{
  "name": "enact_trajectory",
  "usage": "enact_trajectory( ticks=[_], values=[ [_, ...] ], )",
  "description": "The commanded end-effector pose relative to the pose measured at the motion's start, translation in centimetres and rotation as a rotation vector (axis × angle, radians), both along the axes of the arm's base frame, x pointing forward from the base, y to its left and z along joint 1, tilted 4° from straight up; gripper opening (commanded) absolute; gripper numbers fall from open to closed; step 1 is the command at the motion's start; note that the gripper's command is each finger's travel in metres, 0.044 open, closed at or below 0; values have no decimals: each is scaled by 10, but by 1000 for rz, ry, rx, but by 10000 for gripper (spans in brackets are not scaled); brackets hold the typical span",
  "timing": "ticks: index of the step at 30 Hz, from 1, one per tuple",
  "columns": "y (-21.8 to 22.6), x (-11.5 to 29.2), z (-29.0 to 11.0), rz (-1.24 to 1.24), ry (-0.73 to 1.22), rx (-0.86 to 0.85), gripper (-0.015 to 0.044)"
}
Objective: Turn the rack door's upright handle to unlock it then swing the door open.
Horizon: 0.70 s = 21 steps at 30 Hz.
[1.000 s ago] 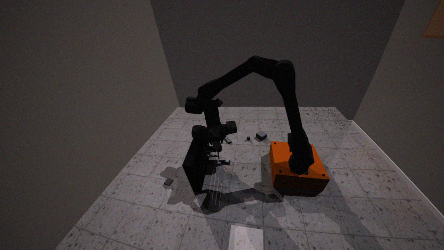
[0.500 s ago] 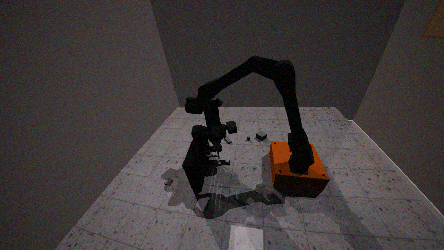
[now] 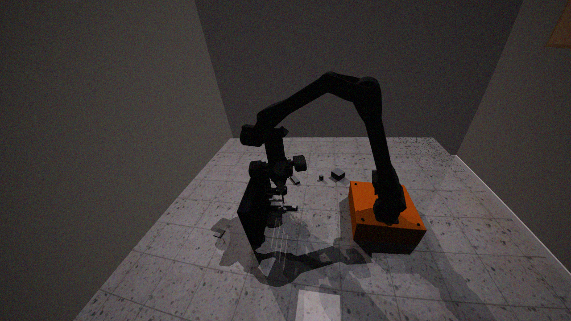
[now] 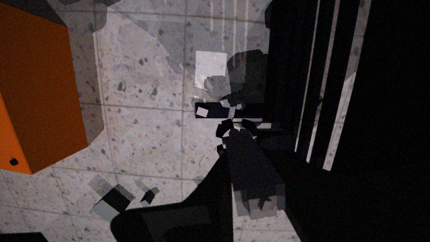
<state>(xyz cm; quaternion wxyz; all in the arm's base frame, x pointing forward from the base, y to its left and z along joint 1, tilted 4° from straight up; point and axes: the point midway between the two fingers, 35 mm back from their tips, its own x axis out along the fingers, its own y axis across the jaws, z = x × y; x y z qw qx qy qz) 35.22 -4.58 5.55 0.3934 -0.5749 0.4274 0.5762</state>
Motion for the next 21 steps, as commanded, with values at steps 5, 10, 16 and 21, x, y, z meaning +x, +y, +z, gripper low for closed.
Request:
enact_trajectory(
  ticks=[5,10,16,21],
  values=[
    [1,-4,0,-93,-2,1,21],
    [3,-9,0,-200,-5,-2,21],
    [4,-15,0,-324,-9,-6,21],
    [6,-22,0,-423,-12,-9,21]
  ],
)
